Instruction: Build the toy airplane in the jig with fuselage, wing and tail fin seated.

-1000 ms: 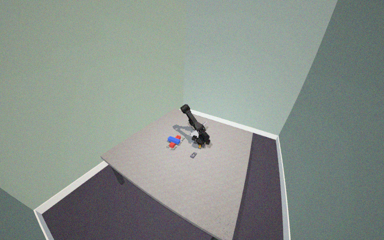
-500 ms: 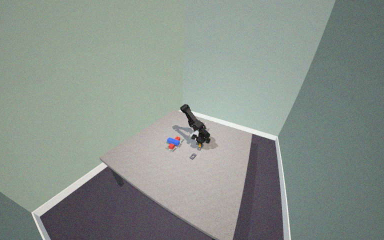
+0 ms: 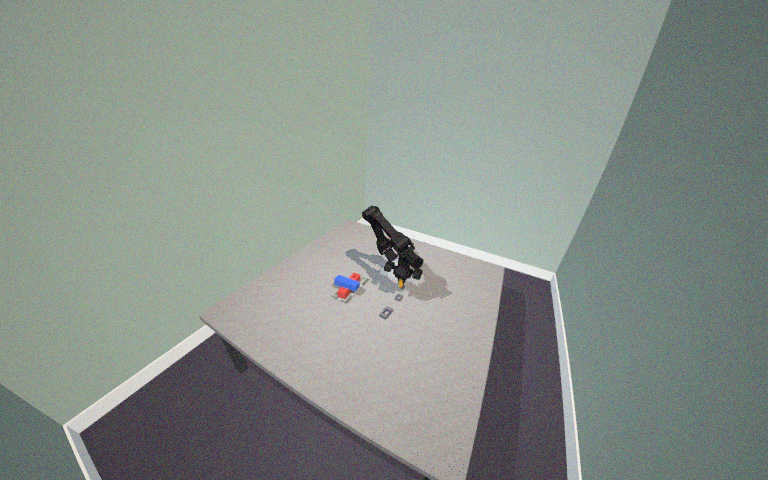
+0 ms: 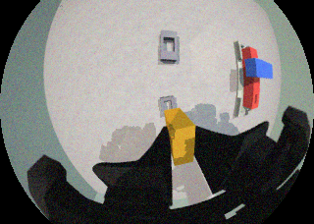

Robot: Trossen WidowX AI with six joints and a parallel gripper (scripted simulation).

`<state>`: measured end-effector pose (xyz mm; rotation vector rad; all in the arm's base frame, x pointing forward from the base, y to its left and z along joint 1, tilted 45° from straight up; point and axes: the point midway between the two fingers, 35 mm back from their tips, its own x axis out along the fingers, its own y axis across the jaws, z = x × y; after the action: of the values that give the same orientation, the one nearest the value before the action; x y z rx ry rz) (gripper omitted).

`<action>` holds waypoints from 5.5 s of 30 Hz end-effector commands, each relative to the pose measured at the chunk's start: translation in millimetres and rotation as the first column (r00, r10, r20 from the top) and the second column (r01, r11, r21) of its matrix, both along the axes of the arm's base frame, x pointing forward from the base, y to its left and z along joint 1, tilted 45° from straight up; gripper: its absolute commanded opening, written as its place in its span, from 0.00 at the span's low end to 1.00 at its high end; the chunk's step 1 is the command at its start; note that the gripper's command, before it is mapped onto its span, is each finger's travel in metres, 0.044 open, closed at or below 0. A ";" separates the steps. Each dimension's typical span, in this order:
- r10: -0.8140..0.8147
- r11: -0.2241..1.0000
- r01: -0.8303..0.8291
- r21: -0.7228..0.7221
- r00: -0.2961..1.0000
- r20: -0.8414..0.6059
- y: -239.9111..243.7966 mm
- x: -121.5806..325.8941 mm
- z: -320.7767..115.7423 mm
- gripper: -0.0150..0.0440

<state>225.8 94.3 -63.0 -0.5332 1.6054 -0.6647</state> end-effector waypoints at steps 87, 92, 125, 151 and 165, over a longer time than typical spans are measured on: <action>-0.013 1.000 0.013 0.010 1.000 0.013 -166.0 -0.3 166.7 0.25; -0.018 1.000 0.018 -0.001 1.000 0.012 -178.2 -8.0 174.0 0.25; -0.032 0.999 0.032 -0.029 0.999 0.006 -204.3 -29.3 190.0 0.36; -0.032 0.999 0.032 -0.027 0.999 0.006 -215.4 -31.6 179.7 0.36; -0.032 0.999 0.032 -0.030 0.999 0.006 -231.1 -35.9 164.4 0.36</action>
<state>192.7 -132.3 105.1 -0.5235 1.6029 -0.7117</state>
